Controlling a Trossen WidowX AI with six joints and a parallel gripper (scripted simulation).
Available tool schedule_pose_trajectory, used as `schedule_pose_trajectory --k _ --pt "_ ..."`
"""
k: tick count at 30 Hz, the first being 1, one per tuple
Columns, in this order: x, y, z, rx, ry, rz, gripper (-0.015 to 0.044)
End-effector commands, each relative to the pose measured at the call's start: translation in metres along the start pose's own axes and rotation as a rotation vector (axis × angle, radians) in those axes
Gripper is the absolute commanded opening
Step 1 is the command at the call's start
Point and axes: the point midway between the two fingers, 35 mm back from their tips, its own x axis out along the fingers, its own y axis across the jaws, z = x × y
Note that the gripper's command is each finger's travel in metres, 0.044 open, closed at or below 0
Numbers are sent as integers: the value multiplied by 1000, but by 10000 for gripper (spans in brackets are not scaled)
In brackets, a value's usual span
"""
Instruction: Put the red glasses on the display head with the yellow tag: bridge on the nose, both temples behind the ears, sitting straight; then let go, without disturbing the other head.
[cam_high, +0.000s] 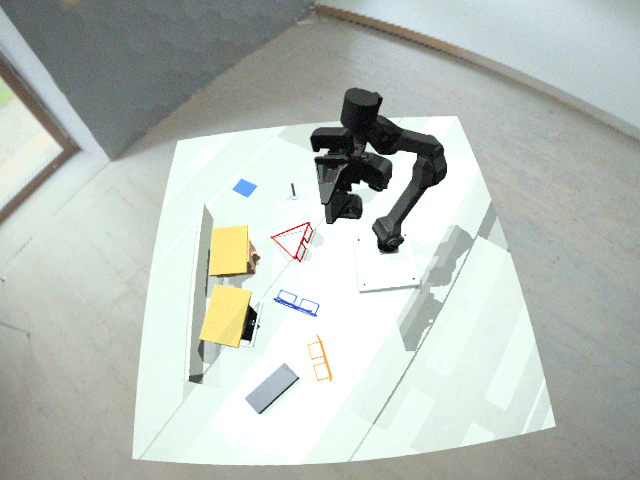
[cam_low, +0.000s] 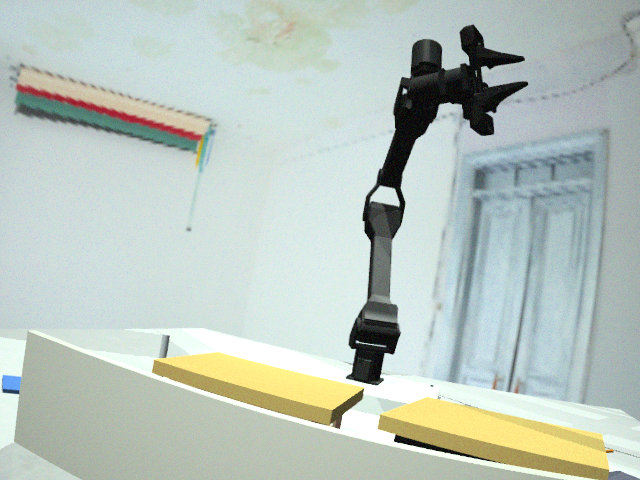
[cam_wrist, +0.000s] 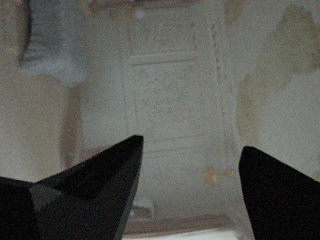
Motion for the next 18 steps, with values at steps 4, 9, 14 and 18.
schedule_pose_trajectory --k 4,9,14,18 --pt "-1 55 -105 638 353 22 200" --pt "-15 94 -157 998 560 -25 200" --pt "-39 138 -204 1363 782 -122 200" --pt "-66 178 -236 1653 974 -252 200"
